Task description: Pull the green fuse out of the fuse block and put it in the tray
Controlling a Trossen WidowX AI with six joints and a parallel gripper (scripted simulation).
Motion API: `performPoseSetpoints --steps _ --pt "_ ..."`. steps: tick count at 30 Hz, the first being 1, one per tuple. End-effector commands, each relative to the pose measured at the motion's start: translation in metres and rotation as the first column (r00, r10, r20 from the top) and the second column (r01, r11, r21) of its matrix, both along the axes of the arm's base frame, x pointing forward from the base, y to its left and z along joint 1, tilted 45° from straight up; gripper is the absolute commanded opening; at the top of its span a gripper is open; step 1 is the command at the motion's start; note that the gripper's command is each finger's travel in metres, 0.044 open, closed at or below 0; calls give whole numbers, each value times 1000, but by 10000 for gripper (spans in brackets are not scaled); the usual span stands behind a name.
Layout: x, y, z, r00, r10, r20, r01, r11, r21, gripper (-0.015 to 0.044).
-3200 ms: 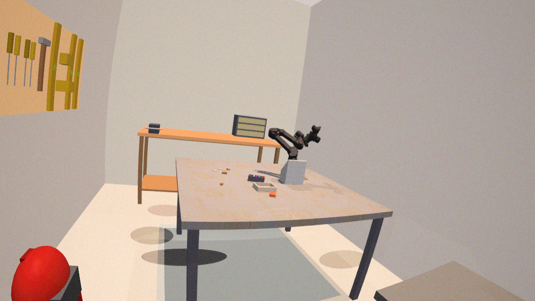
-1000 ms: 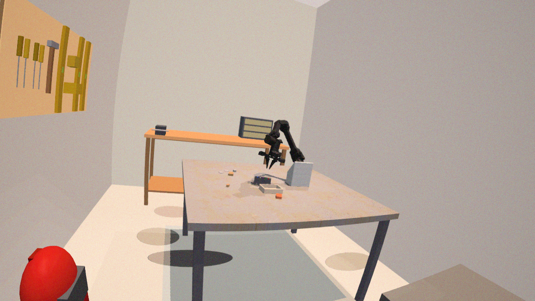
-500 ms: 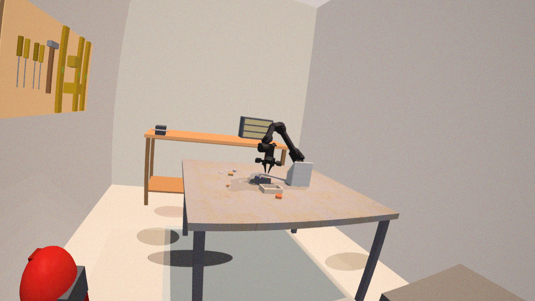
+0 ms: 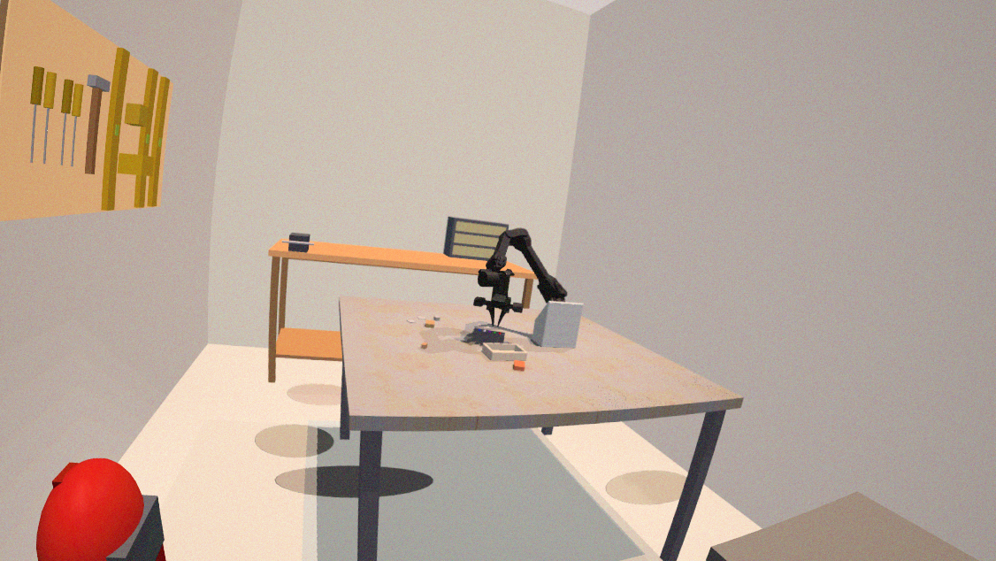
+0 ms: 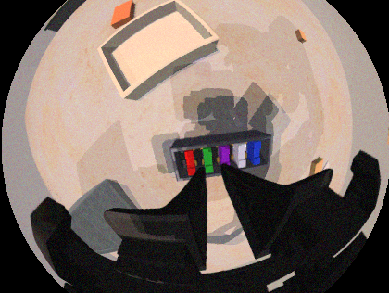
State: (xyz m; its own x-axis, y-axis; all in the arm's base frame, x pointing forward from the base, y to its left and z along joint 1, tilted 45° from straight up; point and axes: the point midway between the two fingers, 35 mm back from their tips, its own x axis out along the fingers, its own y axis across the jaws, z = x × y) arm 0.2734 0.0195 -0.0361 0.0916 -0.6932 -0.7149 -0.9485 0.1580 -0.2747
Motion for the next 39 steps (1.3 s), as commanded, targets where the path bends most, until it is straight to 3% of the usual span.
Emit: performPoseSetpoints --steps 1,39 --pt "-1 -6 -4 1000 -1 -6 1 1000 -8 74" --pt "1 -23 -19 1000 -1 -6 1 1000 -10 74"
